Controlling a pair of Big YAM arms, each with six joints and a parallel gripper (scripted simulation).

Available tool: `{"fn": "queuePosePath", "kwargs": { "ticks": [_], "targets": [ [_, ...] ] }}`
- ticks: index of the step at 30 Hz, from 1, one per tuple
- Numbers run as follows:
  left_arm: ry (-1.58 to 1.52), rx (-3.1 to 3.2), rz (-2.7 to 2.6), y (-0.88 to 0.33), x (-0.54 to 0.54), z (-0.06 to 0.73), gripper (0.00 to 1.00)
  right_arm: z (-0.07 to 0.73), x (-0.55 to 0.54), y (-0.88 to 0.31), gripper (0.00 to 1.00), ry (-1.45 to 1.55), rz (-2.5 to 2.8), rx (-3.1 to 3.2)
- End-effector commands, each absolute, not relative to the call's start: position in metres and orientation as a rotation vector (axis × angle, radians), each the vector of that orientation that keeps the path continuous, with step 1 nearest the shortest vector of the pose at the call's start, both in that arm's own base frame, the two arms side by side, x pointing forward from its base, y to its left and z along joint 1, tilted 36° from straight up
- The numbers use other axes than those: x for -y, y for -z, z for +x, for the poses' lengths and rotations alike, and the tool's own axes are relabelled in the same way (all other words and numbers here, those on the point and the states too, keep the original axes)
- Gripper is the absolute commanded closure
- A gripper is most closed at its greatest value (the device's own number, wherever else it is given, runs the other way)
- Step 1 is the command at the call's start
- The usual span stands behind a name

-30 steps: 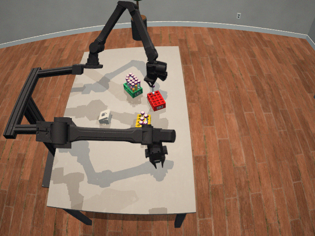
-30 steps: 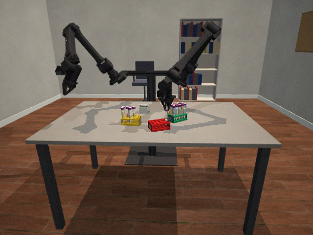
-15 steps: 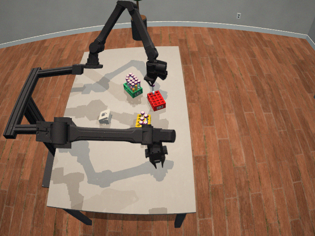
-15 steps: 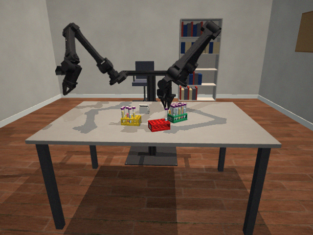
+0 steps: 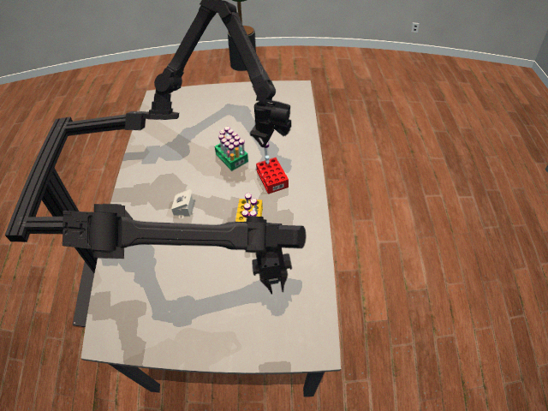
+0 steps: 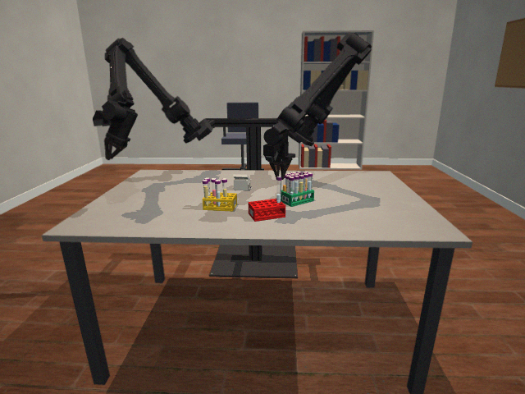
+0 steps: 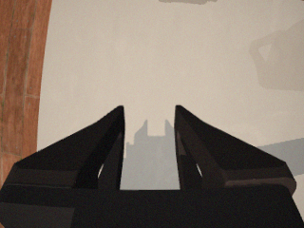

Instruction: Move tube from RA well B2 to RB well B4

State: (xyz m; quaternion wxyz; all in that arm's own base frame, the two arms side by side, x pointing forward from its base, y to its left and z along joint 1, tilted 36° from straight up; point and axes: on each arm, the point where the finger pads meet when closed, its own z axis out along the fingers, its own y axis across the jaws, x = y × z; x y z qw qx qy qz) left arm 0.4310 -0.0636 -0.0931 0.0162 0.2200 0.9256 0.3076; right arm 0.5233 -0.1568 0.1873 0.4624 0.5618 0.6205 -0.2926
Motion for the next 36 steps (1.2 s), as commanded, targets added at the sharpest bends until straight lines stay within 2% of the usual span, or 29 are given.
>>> {"fn": "queuePosePath", "kwargs": {
  "ticks": [1,36],
  "targets": [
    [-0.933,-2.847,0.663,0.077,0.081,0.443,1.00,0.530,0.155,-0.199,0.70,0.695,1.383,-1.505],
    [-0.940,-2.860,0.674,0.055,0.095,0.427,1.00,0.530,0.155,-0.199,0.70,0.695,1.383,-1.505]
  ]
}}
